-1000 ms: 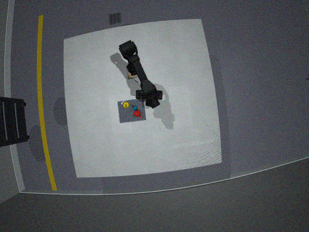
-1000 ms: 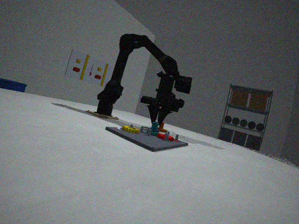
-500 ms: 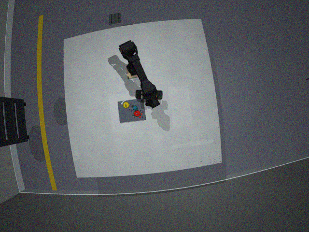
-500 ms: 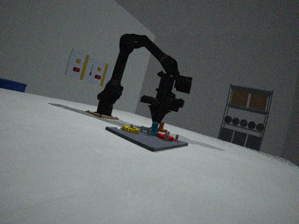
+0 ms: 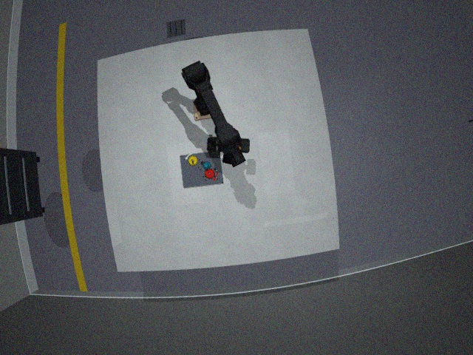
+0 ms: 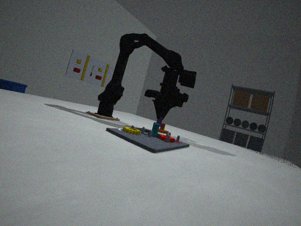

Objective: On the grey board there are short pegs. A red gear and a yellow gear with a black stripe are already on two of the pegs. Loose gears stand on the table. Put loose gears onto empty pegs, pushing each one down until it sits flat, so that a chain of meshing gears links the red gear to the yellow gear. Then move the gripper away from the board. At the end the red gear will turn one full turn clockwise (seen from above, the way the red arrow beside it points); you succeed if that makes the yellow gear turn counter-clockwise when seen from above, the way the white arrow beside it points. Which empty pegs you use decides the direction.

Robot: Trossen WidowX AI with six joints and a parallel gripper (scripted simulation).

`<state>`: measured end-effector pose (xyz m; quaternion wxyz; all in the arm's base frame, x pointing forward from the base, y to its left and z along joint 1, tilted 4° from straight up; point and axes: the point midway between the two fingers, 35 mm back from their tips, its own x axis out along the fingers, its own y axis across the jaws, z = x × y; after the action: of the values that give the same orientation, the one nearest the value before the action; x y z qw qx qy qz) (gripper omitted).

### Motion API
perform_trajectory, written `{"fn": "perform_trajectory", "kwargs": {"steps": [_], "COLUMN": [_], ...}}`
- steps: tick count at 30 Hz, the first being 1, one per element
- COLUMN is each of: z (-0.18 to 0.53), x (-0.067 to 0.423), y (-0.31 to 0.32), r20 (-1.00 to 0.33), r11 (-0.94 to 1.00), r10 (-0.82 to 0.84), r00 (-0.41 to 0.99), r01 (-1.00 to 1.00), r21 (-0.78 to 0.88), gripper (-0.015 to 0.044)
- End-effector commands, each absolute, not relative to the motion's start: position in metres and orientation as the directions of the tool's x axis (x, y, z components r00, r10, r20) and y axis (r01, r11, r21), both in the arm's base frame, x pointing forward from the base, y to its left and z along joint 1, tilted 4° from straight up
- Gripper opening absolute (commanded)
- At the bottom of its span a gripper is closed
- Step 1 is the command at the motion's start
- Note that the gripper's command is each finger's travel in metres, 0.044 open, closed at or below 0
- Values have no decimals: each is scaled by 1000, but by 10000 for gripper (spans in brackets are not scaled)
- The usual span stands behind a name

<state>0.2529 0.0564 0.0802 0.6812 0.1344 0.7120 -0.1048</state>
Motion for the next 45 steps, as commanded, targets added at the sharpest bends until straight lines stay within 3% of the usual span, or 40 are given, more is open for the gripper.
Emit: {"fn": "perform_trajectory", "kwargs": {"steps": [1,45], "z": [91,181], "x": [256,254], "y": [56,49], "r20": [-998,-998], "r11": [944,944], "r10": [52,51], "r00": [-28,-28], "r01": [329,329], "r21": [40,39], "gripper": [0,0]}}
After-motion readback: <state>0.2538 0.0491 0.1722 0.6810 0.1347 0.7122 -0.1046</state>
